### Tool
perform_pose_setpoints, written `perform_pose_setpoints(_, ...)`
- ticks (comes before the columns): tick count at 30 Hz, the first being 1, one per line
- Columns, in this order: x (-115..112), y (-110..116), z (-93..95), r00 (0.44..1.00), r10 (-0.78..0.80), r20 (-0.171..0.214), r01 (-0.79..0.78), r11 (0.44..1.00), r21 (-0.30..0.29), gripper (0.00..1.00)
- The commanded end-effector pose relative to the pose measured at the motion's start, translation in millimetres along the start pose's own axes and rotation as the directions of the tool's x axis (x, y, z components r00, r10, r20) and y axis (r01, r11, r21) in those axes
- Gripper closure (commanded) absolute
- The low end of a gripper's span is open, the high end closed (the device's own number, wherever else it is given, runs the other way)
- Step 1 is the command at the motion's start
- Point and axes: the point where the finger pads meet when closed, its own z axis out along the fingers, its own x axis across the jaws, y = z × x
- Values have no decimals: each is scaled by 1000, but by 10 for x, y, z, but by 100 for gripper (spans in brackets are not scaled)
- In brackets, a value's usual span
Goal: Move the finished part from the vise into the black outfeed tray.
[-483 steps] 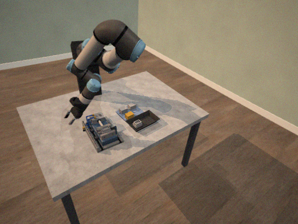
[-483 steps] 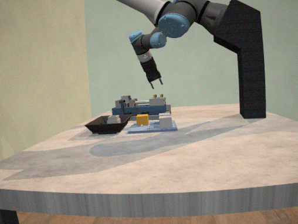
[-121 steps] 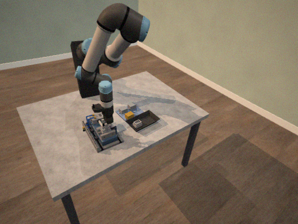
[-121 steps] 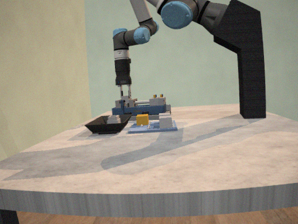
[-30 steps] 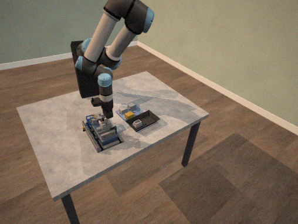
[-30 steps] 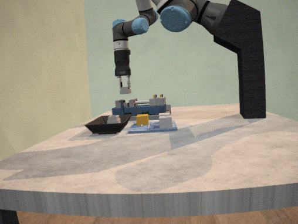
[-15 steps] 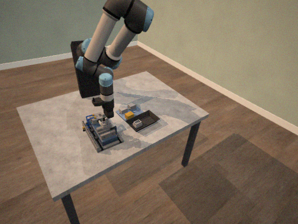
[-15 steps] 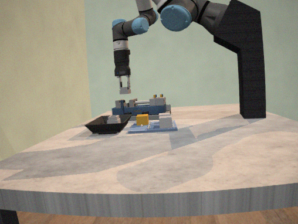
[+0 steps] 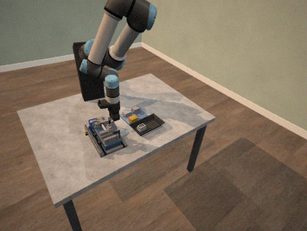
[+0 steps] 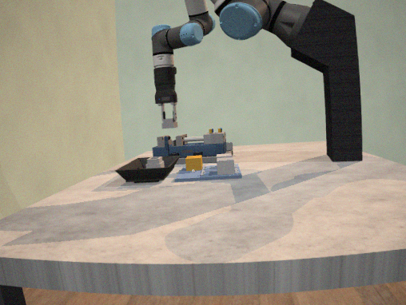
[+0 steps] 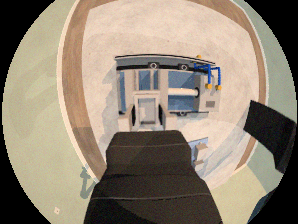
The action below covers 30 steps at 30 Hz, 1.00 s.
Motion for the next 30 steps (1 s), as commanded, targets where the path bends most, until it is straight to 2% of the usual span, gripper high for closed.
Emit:
perform_pose_setpoints(1,-1,44,-3,1000,-2,1,2,1000,1,100)
perform_pose_setpoints(18,19,390,-4,1000,-13,1,13,1000,1,100)
perform_pose_setpoints(30,37,738,-7,1000,-23,2,23,1000,1,100)
